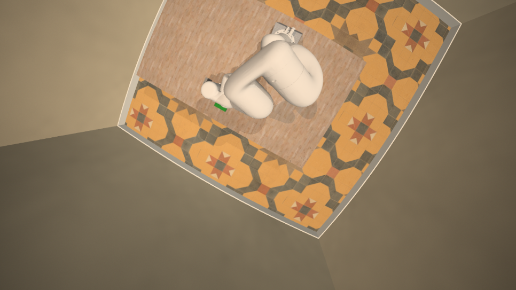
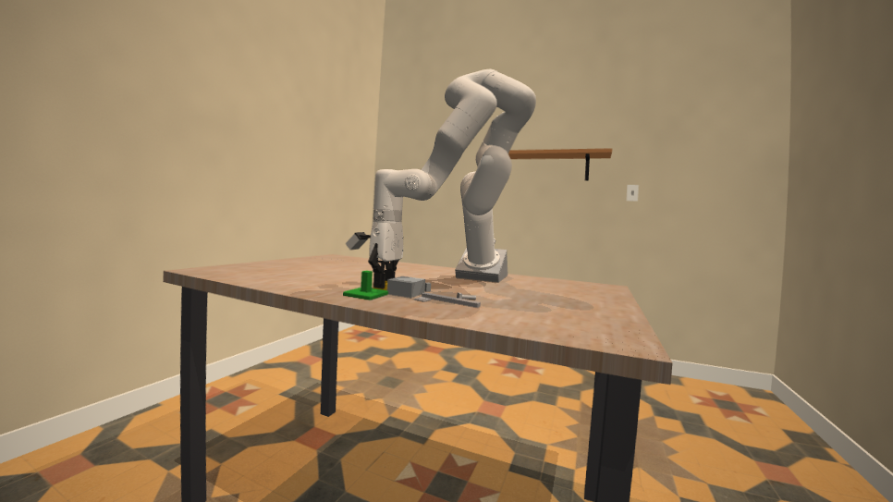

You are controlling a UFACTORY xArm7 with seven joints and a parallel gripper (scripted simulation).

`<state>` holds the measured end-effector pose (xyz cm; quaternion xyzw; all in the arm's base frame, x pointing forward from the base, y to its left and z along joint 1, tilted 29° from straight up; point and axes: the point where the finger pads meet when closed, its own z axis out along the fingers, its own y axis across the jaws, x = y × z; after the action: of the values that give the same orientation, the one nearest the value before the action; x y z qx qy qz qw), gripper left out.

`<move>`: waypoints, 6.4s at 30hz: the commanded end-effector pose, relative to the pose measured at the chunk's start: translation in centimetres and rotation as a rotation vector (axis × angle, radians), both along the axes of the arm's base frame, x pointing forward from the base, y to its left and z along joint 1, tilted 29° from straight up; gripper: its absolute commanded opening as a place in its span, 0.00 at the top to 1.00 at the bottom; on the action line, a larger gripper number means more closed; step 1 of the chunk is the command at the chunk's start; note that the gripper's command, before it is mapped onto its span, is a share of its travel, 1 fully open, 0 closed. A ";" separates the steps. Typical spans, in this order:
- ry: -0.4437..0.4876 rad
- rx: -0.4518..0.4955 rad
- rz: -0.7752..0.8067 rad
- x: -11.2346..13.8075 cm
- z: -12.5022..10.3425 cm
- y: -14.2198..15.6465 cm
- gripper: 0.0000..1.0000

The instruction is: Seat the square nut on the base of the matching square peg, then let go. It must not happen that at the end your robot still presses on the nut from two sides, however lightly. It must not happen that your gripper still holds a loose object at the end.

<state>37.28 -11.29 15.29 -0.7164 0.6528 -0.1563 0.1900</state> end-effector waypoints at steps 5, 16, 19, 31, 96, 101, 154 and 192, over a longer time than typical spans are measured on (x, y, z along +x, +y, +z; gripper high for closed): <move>-0.001 0.000 0.000 0.0 0.1 0.0 1.00; -0.001 0.000 0.000 0.0 0.1 0.0 1.00; -0.001 -0.001 0.000 -0.1 0.3 -0.1 1.00; -0.001 -0.002 0.000 -1.0 2.2 -0.4 1.00; -0.001 0.000 -0.001 3.1 8.9 -0.7 1.00; -0.001 0.000 -0.001 3.1 8.9 -0.7 1.00; -0.001 -0.001 -0.001 4.9 5.7 -0.5 1.00; -0.001 0.000 -0.001 5.6 4.2 -0.3 1.00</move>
<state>42.81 -11.53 19.40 -0.7165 0.6529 -0.1554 0.1901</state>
